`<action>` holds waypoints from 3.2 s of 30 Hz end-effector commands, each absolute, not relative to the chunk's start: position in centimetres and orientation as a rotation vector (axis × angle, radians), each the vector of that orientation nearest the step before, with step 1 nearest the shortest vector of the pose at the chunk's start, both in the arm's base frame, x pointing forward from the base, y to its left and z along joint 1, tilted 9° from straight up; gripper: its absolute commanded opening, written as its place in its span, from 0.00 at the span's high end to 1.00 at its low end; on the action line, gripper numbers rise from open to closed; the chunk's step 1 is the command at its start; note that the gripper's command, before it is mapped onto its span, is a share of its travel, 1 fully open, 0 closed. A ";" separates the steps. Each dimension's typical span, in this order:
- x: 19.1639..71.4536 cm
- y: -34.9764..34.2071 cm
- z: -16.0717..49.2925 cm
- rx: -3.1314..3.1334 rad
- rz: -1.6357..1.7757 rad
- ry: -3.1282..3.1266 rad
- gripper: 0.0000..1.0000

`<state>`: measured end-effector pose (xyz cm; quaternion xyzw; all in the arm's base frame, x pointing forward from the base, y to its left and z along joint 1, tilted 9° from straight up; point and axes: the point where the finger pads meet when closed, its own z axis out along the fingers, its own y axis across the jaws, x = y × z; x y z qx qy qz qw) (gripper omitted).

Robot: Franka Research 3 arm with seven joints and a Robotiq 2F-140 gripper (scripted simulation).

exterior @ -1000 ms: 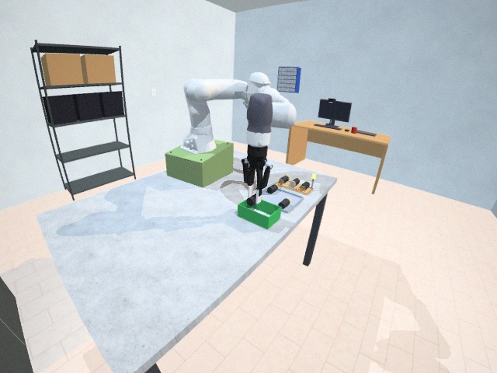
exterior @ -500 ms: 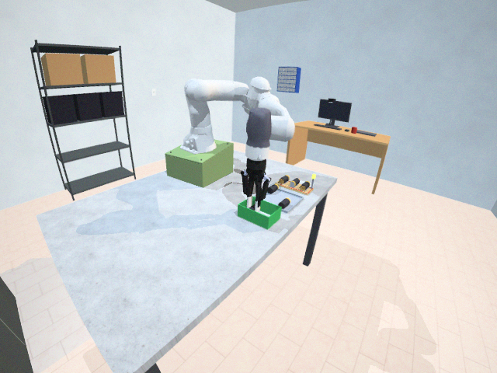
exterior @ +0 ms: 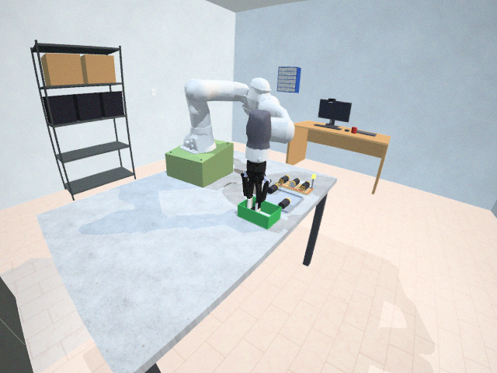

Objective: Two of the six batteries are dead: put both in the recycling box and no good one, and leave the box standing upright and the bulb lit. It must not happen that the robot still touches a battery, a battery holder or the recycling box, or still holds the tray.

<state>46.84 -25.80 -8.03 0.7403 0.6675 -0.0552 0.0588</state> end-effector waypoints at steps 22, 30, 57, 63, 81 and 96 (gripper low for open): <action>46.9 -25.9 -8.1 2.244 -0.167 2.014 0.71; 46.9 -25.7 -6.8 2.244 -0.167 2.014 0.71; 46.9 -24.5 0.3 2.244 -0.167 2.014 0.71; 46.9 -24.3 1.5 2.244 -0.167 2.014 0.71; 46.7 -21.9 3.0 2.244 -0.167 2.014 0.71; 45.1 -5.1 0.2 2.244 -0.167 2.014 0.71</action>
